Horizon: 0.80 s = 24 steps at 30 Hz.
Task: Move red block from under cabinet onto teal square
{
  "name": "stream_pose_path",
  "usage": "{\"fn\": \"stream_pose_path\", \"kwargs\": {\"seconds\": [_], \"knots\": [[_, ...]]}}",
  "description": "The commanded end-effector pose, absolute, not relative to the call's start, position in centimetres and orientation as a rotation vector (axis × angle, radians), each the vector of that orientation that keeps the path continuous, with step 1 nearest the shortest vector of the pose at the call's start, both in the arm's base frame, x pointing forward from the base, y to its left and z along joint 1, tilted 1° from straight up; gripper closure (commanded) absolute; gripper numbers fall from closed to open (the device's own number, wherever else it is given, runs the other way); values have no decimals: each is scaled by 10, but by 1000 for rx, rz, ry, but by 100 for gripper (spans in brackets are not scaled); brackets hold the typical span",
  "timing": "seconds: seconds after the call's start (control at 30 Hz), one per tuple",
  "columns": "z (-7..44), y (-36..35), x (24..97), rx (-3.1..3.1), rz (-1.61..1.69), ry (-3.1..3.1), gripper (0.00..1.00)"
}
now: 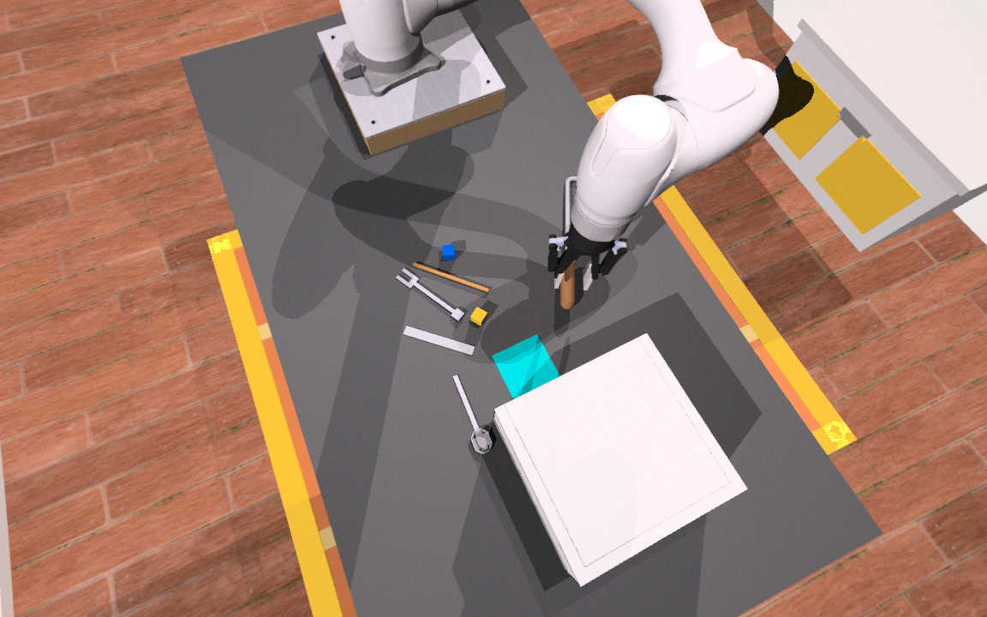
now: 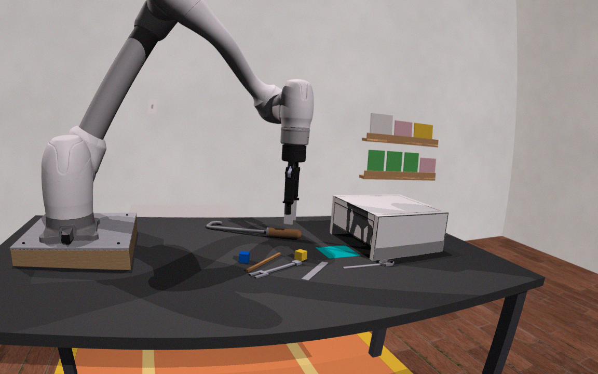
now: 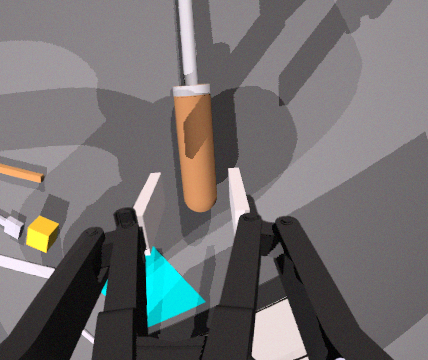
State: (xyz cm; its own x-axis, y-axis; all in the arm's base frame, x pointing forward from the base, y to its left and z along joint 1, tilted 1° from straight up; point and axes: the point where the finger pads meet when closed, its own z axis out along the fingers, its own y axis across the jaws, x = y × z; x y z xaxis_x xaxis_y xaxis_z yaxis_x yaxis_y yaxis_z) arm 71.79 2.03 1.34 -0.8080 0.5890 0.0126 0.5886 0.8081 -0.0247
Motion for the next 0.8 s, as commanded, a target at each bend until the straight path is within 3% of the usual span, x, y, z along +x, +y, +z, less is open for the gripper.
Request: {"fn": "stream_pose_path", "kwargs": {"seconds": [0.0,0.77], "knots": [[8,20,716,-966,24,-2967,66],[-18,20,716,-966,24,-2967,66]]}}
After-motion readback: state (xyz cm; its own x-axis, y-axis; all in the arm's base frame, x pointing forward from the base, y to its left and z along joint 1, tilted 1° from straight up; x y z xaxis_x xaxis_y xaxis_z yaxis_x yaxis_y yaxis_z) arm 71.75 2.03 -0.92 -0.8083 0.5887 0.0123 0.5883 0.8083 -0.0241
